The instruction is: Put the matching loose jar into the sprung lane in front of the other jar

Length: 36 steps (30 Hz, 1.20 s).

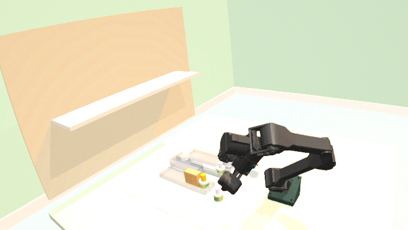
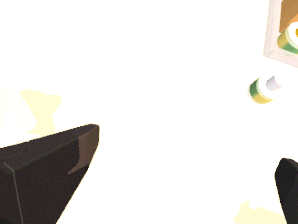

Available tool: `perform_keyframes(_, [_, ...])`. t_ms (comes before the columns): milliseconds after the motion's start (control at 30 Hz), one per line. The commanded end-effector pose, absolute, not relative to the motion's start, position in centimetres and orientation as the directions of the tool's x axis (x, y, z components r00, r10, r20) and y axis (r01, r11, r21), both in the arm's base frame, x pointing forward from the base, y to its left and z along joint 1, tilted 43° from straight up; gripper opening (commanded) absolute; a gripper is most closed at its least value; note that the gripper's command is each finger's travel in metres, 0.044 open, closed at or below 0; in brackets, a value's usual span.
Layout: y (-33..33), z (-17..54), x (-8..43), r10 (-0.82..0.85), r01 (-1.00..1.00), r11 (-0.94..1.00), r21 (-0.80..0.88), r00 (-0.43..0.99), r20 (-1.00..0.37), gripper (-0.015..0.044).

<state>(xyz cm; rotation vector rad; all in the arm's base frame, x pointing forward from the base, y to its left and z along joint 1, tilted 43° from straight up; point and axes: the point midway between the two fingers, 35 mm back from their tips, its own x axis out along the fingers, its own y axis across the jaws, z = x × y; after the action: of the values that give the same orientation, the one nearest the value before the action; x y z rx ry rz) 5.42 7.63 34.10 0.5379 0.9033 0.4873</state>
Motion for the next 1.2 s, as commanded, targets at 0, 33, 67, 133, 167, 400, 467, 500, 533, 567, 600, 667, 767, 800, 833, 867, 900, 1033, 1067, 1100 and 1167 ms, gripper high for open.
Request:
perform_keyframes(0, [7.8,34.0,5.6,0.6,-0.168,0.769,0.617,0.526,-0.604,0.0426])
perform_keyframes(33, [8.1,33.7,6.2,0.591,-0.166,0.78,0.604,0.513,-0.622,0.044])
perform_keyframes(67, [8.7,33.2,7.3,0.579,-0.164,0.796,0.583,0.49,-0.652,0.044])
perform_keyframes(133, [9.7,31.7,9.8,0.552,-0.16,0.825,0.541,0.429,-0.715,0.044])
perform_keyframes(167, [10.0,30.9,11.0,0.542,-0.159,0.836,0.526,0.395,-0.742,0.044])
perform_keyframes(400, [10.0,24.0,18.6,0.538,-0.121,0.843,0.524,0.143,-0.831,0.044])
perform_keyframes(467, [9.3,21.8,20.3,0.561,-0.093,0.827,0.554,0.079,-0.824,0.044])
perform_keyframes(500, [9.0,20.8,20.9,0.574,-0.084,0.818,0.569,0.054,-0.817,0.044])
perform_keyframes(533, [8.7,19.9,21.4,0.59,-0.082,0.806,0.587,0.029,-0.807,0.044])
perform_keyframes(567, [8.3,18.8,22.0,0.61,-0.08,0.79,0.607,0.005,-0.793,0.044])
perform_keyframes(600, [7.9,17.9,22.4,0.628,-0.082,0.775,0.627,-0.014,-0.778,0.044])
perform_keyframes(667, [7.5,16.6,22.7,0.659,-0.084,0.747,0.66,-0.039,-0.751,0.044])
perform_keyframes(767, [7.3,16.1,22.7,0.674,-0.084,0.733,0.675,-0.049,-0.737,0.044])
perform_keyframes(800, [7.3,16.1,22.7,0.674,-0.084,0.733,0.675,-0.049,-0.737,0.044])
perform_keyframes(833, [7.3,16.1,22.7,0.674,-0.084,0.733,0.675,-0.049,-0.737,0.044])
perform_keyframes(867, [7.4,15.9,22.7,0.674,-0.084,0.733,0.675,-0.048,-0.737,0.044])
perform_keyframes(900, [7.9,15.5,22.7,0.674,-0.084,0.733,0.675,-0.048,-0.738,0.044])
perform_keyframes(1033, [10.0,13.3,22.5,0.675,-0.085,0.731,0.677,-0.048,-0.736,0.044])
perform_keyframes(1067, [10.0,13.3,22.5,0.675,-0.085,0.731,0.677,-0.048,-0.736,0.044])
perform_keyframes(1100, [10.0,13.3,22.5,0.675,-0.085,0.731,0.677,-0.048,-0.736,0.044])
perform_keyframes(1167, [10.0,13.4,22.4,0.675,-0.085,0.731,0.677,-0.048,-0.736,0.044])
